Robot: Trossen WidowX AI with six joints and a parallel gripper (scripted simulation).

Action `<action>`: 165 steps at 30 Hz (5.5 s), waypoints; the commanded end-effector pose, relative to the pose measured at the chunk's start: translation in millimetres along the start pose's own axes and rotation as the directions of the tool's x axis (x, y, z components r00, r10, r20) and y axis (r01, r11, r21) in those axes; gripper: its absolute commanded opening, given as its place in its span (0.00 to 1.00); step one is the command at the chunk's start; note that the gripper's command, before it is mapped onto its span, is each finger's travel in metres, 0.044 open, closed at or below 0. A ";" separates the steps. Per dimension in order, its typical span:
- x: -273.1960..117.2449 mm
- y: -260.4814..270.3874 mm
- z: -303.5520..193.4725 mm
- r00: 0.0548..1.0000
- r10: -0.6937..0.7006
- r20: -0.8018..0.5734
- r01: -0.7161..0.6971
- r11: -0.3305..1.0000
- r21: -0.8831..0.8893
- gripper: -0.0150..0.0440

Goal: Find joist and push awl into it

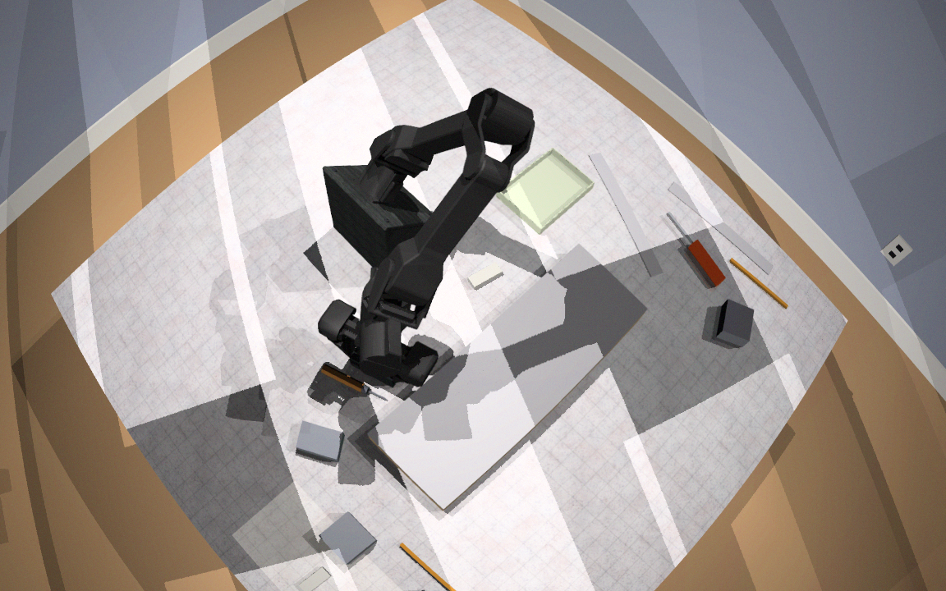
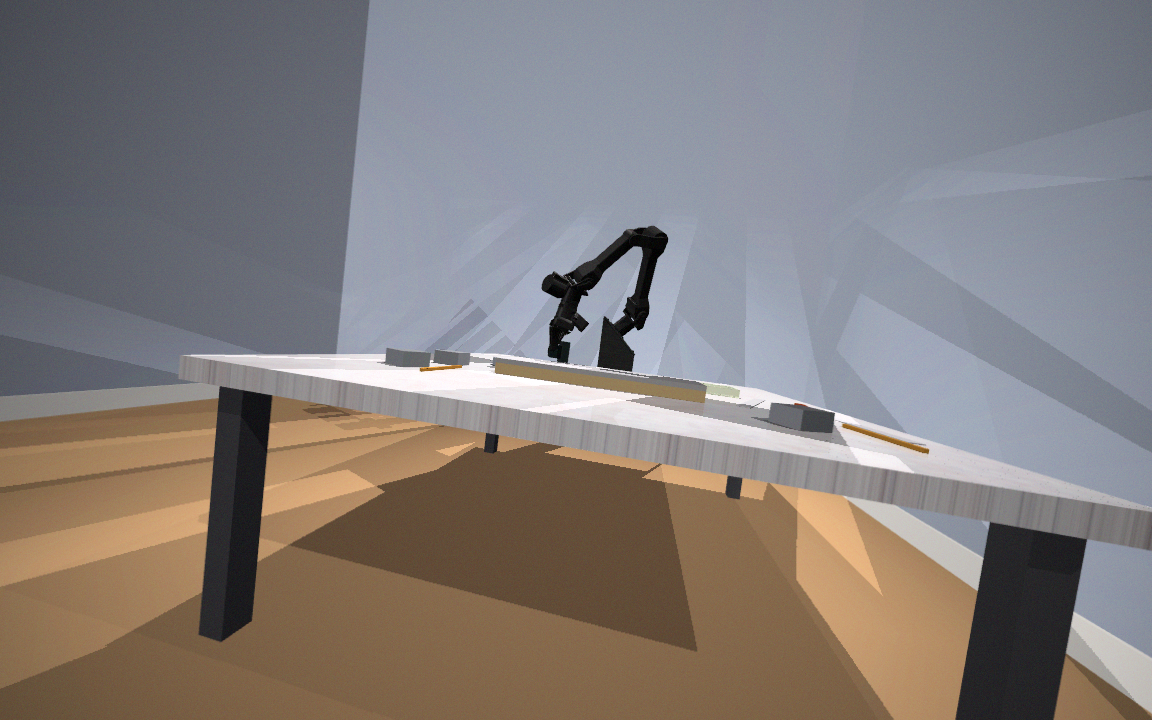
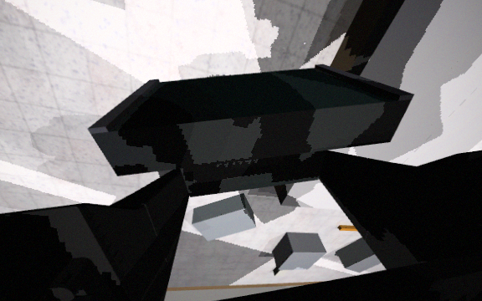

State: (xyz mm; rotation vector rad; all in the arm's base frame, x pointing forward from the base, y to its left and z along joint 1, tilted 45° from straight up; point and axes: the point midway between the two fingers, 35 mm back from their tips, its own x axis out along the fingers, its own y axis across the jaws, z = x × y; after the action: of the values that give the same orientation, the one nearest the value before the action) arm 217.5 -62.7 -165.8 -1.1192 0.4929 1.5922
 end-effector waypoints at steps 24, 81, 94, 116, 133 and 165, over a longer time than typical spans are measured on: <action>-2.6 -1.7 2.5 0.989 -0.004 -0.147 0.004 1.000 0.003 0.25; 2.1 -1.0 11.2 0.899 0.005 -0.438 -0.002 1.000 0.007 0.25; 2.5 -1.1 13.3 0.867 0.003 -0.498 0.001 1.000 0.007 0.25; 5.3 -0.7 16.8 0.792 0.007 -0.610 -0.001 1.000 0.010 0.25; 7.1 -0.3 18.6 0.743 0.012 -0.669 -0.004 1.000 0.013 0.25; -4.8 -2.4 26.5 0.644 -0.004 -0.765 0.006 1.000 0.000 0.25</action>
State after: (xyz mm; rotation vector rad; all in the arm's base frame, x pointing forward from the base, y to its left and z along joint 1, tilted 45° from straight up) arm 207.8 -39.9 -159.1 -1.7679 1.0349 1.0613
